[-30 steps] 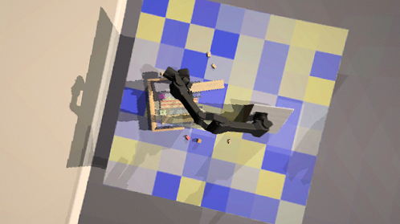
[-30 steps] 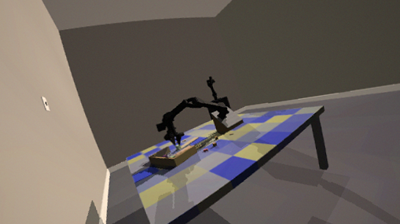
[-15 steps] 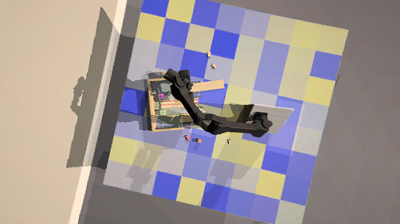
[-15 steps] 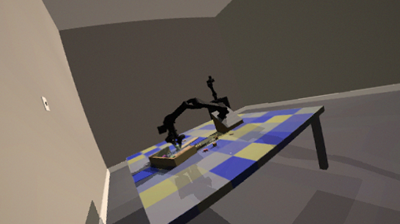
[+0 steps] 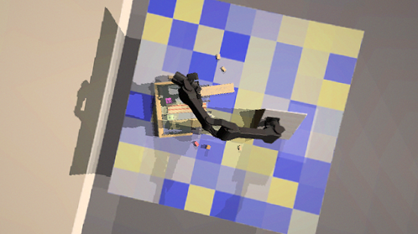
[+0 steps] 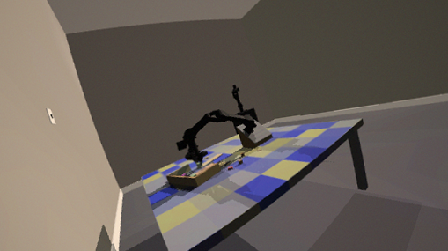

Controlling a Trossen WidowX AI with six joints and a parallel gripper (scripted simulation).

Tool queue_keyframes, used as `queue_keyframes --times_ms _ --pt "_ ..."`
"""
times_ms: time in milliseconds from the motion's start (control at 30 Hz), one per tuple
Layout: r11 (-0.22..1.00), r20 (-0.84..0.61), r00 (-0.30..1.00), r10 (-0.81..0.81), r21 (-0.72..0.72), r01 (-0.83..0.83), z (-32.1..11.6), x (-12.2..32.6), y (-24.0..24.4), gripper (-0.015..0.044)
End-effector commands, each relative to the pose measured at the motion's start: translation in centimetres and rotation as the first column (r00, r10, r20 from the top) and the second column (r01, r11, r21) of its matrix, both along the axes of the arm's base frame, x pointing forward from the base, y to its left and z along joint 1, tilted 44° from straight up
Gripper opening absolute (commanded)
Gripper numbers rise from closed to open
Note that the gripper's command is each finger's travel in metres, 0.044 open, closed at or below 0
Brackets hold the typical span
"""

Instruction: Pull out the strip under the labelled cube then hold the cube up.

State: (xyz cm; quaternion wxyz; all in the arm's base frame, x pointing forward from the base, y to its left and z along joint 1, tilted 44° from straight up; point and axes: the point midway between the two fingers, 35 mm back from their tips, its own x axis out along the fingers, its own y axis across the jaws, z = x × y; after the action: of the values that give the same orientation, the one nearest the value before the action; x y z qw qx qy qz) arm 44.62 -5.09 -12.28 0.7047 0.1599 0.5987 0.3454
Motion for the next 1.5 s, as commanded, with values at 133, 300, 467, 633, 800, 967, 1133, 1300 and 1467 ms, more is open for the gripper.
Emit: queue_keyframes --times_ms 133,300,467,633,800,967,1133,1300,1467 --pt "1.000 0.000 1.000 0.000 0.000 0.000 0.5 -0.6 -0.3 0.0000" --pt "1.000 -0.002 1.000 -0.001 0.001 0.001 1.4 -2.0 -0.8 0.0000" --pt "1.000 -0.004 1.000 -0.002 0.002 0.002 2.4 -3.4 -1.2 0.0000" --pt "1.000 -0.006 1.000 -0.002 0.003 0.002 3.3 -4.9 -1.5 0.0000" --pt "1.000 -0.007 1.000 -0.002 0.005 0.002 3.9 -6.0 -1.7 0.0000" --pt "1.000 -0.007 1.000 -0.002 0.005 0.002 3.9 -6.4 -1.6 0.0000" --pt "1.000 -0.008 1.000 -0.002 0.004 0.002 4.2 -7.9 -1.4 0.0000" --pt "1.000 -0.009 1.000 -0.002 0.005 0.002 4.4 -9.5 -1.1 0.0000" --pt "1.000 -0.010 1.000 -0.002 0.005 0.002 4.6 -11.1 -0.7 0.0000"
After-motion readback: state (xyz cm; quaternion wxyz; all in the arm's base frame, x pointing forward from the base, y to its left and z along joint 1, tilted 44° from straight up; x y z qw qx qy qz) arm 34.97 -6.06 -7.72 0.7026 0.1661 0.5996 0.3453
